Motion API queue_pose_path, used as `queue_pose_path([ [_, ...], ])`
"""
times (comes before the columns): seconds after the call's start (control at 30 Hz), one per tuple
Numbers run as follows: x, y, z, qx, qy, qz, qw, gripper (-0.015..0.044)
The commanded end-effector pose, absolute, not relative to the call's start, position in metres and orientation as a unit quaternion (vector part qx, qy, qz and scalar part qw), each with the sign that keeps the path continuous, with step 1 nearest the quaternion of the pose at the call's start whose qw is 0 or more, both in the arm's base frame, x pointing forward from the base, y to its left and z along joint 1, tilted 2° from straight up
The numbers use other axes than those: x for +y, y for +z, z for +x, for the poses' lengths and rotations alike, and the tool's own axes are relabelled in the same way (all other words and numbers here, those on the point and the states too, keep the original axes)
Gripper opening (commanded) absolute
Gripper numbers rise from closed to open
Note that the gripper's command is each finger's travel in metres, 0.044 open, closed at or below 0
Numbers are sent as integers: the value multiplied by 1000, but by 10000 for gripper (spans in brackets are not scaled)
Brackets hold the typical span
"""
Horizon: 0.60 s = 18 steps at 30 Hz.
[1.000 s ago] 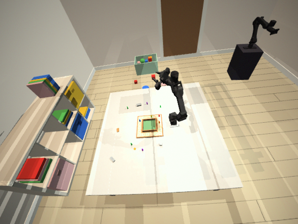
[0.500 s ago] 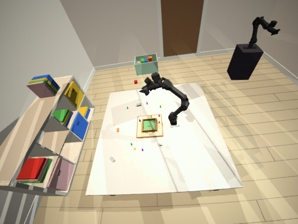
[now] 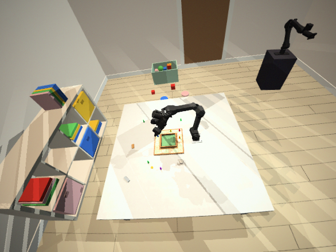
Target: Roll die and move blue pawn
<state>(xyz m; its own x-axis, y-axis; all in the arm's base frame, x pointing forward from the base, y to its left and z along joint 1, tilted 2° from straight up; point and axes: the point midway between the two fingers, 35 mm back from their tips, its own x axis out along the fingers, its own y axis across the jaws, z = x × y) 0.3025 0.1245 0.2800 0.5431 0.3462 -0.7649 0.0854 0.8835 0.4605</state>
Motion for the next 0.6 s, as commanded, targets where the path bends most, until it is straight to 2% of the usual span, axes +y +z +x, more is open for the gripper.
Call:
queue_pose_path([
  [0.0,172,232,277,552,70,202,806,275],
  [0.2,230,165,215,644,44,124,754,275],
  [0.4,255,112,145,686,11,22,727,275],
  [0.57,256,102,130,690,-3,4,724,275],
])
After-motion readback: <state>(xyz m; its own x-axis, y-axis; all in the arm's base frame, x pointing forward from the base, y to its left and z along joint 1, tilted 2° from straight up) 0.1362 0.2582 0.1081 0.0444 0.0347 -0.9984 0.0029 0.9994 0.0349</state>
